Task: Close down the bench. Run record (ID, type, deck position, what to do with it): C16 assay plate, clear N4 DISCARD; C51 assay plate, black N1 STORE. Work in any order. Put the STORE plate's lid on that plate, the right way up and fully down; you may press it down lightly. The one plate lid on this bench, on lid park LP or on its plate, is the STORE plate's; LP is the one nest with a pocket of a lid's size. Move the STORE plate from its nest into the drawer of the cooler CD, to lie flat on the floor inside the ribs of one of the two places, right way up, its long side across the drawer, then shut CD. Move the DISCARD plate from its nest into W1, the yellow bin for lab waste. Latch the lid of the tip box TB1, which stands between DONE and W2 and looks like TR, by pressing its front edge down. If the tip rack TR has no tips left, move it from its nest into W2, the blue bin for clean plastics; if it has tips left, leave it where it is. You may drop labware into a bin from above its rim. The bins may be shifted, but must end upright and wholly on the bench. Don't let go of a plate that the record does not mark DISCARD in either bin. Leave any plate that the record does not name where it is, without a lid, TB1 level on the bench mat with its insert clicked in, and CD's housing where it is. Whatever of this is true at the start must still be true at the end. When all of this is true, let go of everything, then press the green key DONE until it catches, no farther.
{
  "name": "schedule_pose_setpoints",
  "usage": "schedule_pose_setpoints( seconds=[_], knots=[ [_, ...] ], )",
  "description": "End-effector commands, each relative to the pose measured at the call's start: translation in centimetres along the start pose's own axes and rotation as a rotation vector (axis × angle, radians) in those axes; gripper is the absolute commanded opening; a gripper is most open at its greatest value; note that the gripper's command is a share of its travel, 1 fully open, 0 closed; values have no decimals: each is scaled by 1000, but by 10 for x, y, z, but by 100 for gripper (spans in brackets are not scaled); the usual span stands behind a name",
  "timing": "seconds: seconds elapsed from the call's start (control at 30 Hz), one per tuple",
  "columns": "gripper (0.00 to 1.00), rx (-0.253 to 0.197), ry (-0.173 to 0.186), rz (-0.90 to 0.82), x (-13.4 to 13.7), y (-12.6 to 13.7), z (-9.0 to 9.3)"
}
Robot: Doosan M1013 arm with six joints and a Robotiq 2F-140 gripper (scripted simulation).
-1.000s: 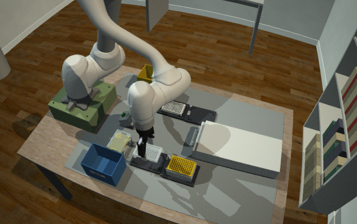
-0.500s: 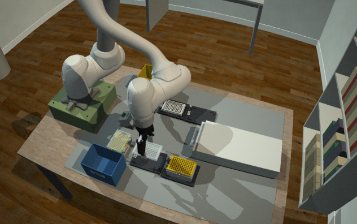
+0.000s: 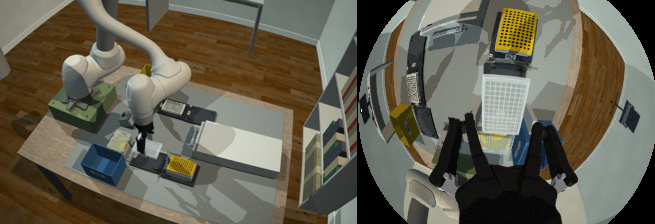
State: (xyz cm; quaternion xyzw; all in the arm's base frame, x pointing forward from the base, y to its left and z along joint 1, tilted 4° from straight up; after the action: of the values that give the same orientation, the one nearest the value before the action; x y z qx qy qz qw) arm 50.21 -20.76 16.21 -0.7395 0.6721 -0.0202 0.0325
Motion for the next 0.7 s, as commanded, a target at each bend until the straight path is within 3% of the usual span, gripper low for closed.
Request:
schedule_pose_setpoints(
  seconds=[0.0,0.67],
  knots=[
    [0,0,0,0,0,0,-4],
    [0,0,0,0,0,0,-24]
  ],
)
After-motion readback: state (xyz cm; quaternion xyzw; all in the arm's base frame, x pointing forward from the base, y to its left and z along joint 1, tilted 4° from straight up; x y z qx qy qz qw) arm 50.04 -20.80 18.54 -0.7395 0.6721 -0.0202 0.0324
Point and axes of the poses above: the point where the finger pads meet when closed, its own z axis out along the fingers, its own x axis across the jaws, y = z × x, the point moved 10 cm from there along -z, back along the fingers, and after that the axes turned 6 degrees about -z, right-handed, at the moved point
